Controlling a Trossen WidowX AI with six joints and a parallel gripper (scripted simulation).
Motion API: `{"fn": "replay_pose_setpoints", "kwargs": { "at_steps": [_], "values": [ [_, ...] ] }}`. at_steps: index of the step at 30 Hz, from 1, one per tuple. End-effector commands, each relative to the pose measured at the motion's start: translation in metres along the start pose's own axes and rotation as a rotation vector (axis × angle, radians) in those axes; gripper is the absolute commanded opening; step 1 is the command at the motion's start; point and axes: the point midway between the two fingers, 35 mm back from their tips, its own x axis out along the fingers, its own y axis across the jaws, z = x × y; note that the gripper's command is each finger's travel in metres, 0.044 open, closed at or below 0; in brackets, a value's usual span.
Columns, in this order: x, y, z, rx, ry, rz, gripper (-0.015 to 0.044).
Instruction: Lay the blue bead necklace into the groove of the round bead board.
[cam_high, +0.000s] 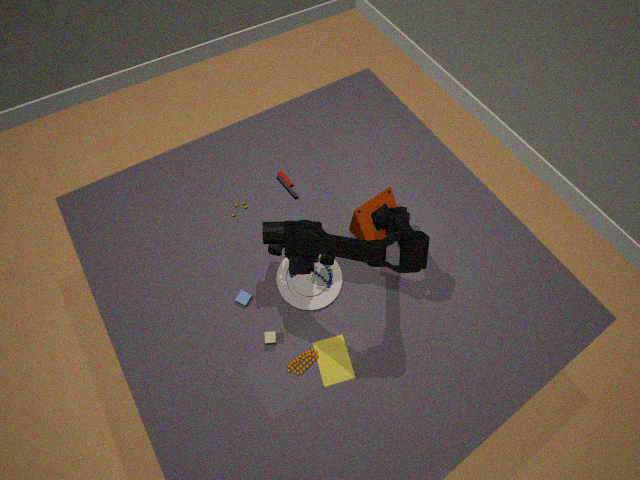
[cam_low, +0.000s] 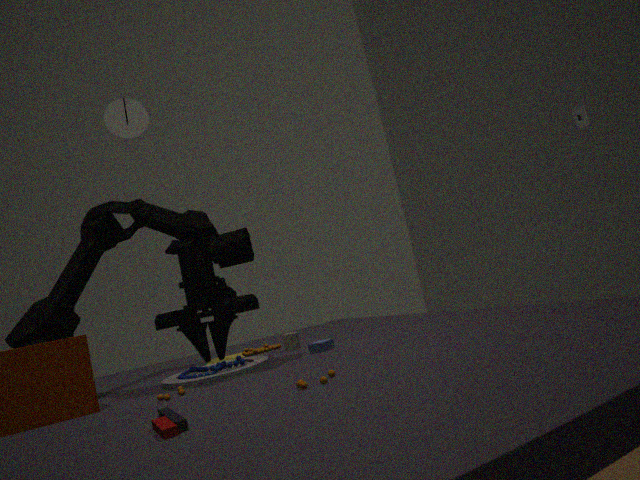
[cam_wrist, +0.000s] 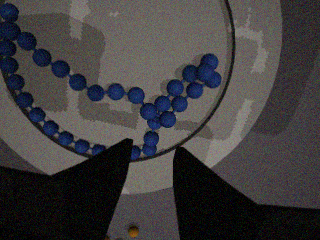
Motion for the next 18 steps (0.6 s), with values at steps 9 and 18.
{"fn": "replay_pose_setpoints", "kwargs": {
  "at_steps": [9, 18],
  "values": [
    [0.019, 0.002, -0.001, 0.006, -0.004, 0.007, 0.012],
    [0.016, 0.001, 0.0, 0.0, -0.001, 0.005, 0.0]
  ]
}}
